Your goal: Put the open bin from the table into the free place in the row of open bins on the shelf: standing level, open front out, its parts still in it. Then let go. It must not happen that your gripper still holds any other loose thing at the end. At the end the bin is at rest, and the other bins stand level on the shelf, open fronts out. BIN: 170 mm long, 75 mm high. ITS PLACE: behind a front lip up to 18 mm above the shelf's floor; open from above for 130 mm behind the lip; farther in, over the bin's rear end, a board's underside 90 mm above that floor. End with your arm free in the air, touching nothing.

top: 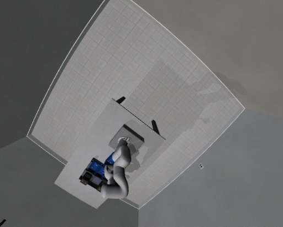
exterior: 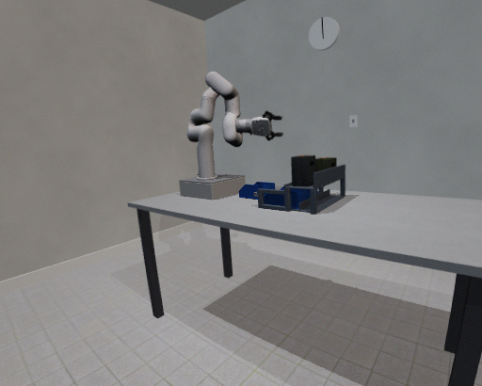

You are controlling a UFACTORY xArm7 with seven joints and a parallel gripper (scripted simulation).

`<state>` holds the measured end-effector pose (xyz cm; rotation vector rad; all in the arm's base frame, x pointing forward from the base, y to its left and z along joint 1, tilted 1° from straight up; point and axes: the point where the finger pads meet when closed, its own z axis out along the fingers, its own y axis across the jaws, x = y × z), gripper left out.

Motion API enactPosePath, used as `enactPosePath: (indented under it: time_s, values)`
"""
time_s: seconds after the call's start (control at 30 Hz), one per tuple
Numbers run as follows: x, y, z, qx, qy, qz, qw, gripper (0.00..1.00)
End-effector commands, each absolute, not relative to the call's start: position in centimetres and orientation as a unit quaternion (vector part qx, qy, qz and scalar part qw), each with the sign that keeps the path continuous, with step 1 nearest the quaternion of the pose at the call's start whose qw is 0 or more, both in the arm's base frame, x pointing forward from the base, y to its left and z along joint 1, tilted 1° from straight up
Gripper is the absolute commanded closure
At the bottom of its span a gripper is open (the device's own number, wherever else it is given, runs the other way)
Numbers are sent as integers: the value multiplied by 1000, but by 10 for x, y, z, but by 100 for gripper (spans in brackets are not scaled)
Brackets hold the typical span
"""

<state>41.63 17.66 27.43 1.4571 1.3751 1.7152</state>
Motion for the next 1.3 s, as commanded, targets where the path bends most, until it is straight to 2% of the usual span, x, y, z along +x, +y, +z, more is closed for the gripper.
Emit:
enactPosePath:
  time_s: [0.0, 0.37, 0.53, 0.93, 1.1, 1.27]
  values:
    - [419, 156, 246, 498, 579, 595, 251, 0]
    - [419, 156, 246, 498, 579, 595, 251, 0]
    - [420, 128, 205, 442, 678, 530, 253, 0]
    - [420, 128, 205, 442, 678, 530, 253, 0]
    - [422, 100, 164, 378, 764, 458, 252, 0]
    - [422, 100, 164, 378, 764, 458, 252, 0]
